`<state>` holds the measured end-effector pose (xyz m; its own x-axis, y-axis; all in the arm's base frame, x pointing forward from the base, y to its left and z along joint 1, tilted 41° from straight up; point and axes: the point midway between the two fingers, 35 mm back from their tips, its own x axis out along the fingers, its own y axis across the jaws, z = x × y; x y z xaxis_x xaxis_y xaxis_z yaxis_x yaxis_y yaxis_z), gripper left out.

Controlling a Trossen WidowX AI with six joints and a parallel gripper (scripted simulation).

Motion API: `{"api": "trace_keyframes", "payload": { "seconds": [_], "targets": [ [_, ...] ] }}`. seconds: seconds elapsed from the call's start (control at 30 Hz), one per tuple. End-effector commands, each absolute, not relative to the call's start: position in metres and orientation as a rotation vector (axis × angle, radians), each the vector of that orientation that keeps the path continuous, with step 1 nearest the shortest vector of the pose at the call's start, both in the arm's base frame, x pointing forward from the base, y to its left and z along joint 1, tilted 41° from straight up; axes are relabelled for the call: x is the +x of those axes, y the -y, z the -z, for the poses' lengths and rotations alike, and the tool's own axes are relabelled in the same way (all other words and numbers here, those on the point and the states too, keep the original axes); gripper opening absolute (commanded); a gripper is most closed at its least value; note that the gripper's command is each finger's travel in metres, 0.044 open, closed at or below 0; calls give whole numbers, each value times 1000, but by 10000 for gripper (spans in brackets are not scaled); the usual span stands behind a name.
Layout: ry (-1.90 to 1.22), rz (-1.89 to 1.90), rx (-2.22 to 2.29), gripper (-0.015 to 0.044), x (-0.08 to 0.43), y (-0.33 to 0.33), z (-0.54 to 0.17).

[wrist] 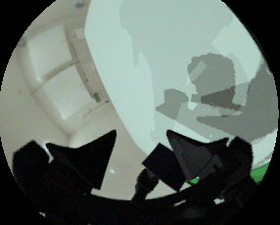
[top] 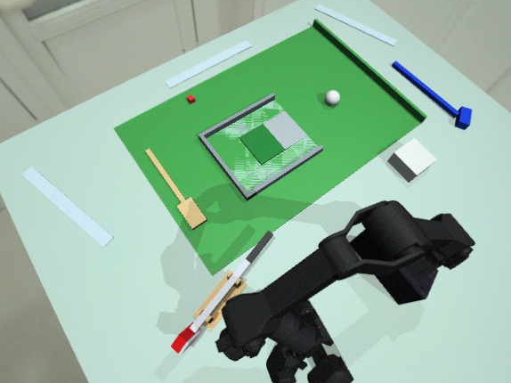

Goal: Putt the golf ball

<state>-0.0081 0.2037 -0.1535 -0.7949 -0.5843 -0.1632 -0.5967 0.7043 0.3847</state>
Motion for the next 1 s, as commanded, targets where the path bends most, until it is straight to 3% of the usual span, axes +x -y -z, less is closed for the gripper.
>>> {"api": "trace_keyframes", "payload": {
  "seconds": [0.0, 0.33, 0.63, 0.97],
  "targets": [
    [-2864, -680, -1000, 426, -6, -204, 153],
    [-2199, -1247, -1277, 440, 100, -205, 148],
    [-1584, -1234, -1570, 440, 230, -189, 114],
    [-1549, -1216, -1591, 440, 236, -183, 112]
  ]
}}
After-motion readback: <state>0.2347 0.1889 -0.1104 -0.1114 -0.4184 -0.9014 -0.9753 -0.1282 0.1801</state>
